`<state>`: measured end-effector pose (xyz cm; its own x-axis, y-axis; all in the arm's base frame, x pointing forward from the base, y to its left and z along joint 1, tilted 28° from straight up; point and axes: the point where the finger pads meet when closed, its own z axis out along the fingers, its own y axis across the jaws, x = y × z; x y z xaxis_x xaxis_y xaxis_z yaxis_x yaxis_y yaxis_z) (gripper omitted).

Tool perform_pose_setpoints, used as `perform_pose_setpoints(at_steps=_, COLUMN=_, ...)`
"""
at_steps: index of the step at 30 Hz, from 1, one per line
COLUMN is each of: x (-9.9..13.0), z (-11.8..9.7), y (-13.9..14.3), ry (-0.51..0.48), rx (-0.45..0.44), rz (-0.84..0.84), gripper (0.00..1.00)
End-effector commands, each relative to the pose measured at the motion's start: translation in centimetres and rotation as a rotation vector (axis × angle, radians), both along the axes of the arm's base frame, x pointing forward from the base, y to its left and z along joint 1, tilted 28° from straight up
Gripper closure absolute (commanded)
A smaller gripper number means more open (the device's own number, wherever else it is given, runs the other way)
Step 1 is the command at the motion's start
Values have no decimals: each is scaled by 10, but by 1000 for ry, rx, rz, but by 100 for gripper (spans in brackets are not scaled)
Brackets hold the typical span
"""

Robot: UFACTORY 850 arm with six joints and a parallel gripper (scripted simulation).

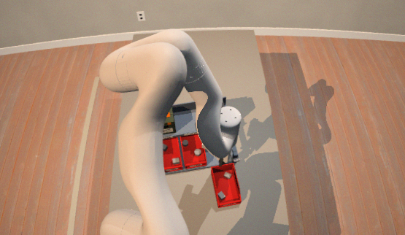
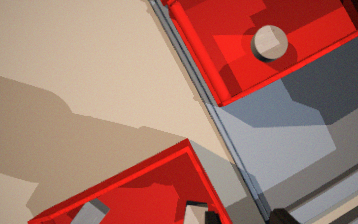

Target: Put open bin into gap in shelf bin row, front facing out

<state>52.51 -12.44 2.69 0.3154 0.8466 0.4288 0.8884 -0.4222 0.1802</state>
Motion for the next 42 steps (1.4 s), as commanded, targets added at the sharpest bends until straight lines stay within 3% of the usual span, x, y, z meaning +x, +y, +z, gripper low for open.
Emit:
perform_pose_setpoints(at_steps=1, x=-3, z=0, y=1, ry=-71, rx=-70, rz=178, gripper=66)
perform_pose_setpoints(at_steps=13, x=-3, z=0, y=1, ry=-71, rx=-70, rz=178, gripper=66)
perform_pose_setpoints(at_steps=18, x=-5, z=0, y=2, ry=-155, rx=-157, rz=406, gripper=66)
perform_pose_setpoints(at_steps=42, x=-5, z=0, y=2, ry=-154, rx=-156, rz=406, gripper=66)
